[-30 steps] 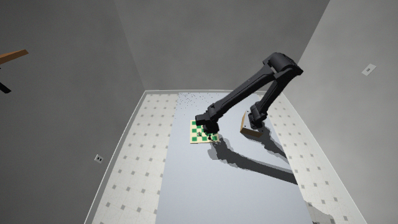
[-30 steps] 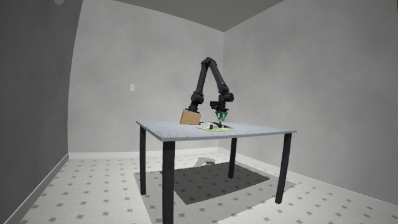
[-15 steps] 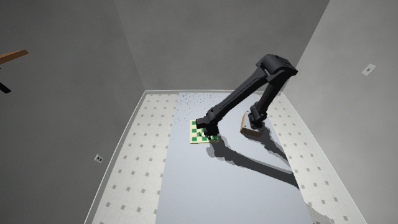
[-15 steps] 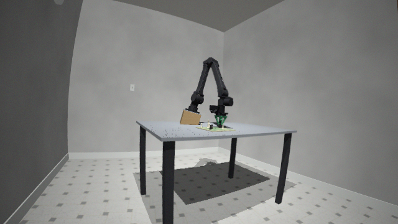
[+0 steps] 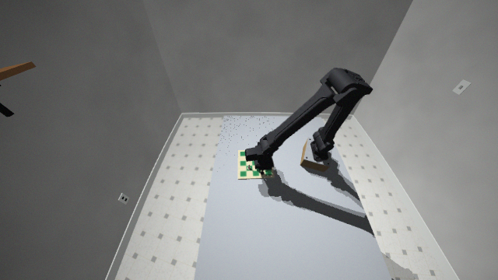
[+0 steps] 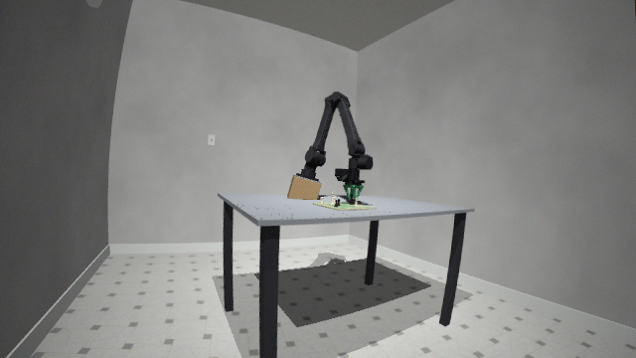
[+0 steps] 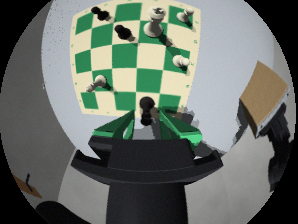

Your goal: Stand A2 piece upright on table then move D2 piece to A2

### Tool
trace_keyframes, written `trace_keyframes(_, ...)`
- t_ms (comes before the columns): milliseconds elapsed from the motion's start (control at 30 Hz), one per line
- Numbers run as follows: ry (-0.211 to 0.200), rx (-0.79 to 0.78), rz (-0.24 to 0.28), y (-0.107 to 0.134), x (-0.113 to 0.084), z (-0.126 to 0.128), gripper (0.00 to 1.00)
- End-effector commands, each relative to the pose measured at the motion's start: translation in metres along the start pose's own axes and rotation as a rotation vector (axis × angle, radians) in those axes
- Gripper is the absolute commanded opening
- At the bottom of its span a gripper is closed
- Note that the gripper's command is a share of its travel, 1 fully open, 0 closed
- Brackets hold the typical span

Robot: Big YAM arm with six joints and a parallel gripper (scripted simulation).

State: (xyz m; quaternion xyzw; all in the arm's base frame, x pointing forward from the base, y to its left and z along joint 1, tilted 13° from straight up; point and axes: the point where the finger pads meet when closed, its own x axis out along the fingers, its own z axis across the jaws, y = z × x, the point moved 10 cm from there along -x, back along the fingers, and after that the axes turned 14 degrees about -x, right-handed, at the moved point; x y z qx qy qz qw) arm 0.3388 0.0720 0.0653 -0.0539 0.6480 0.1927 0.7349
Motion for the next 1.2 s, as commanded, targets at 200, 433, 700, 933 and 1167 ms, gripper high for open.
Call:
trace_keyframes(200, -0.009, 0.006, -0.007, -0.0005, 0.0003, -0.0008, 0.4)
trace_keyframes(433, -0.009, 0.006, -0.007, -0.0005, 0.0003, -0.0008, 0.4)
trace_keyframes(700, -0.009, 0.006, -0.007, -0.0005, 0.0003, -0.0008, 0.4)
trace_keyframes(933, -0.009, 0.006, -0.007, -0.0005, 0.0003, -0.0008, 0.0)
trace_keyframes(1167, -0.009, 0.006, -0.007, -0.0005, 0.0003, -0.0008, 0.0)
